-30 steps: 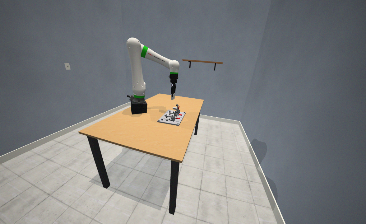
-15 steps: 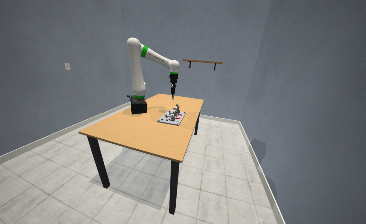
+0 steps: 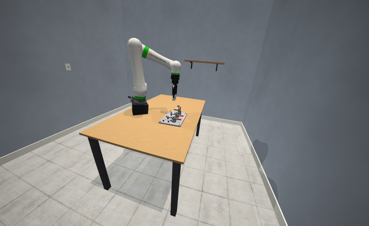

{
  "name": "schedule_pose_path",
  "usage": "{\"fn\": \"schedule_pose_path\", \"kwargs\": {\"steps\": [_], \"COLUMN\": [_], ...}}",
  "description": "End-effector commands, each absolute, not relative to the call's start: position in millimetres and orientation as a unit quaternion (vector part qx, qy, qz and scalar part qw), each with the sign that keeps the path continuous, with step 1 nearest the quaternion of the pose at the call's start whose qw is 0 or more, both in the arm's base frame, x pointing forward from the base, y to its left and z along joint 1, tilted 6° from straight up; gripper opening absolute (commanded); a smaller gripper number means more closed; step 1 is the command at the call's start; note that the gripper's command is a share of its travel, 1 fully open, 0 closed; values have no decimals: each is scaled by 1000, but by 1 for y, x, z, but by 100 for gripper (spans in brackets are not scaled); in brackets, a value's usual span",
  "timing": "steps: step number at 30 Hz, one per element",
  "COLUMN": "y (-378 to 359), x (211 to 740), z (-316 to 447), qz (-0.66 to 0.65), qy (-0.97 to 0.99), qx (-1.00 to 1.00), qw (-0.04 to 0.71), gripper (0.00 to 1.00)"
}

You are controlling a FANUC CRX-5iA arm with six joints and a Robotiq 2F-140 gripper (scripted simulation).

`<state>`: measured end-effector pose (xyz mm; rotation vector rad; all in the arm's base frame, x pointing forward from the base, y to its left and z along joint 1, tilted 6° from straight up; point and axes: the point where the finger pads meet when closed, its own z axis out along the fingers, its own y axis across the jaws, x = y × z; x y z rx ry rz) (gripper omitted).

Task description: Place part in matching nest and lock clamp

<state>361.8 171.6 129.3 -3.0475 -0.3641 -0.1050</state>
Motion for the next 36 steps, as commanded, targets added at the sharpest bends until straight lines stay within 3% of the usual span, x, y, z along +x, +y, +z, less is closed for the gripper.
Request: {"fn": "schedule_pose_path", "kwargs": {"steps": [1,25,26,36], "y": [172,172,172,172], "x": [362,362,362,362], "z": [130,130,130,130], "qz": [-34,-34,-34,-34], "qy": [-118,-118,-118,-118], "qx": [-992,-992,-992,-992], "qw": [35,35,35,35], "gripper": [28,28,58,58]}}
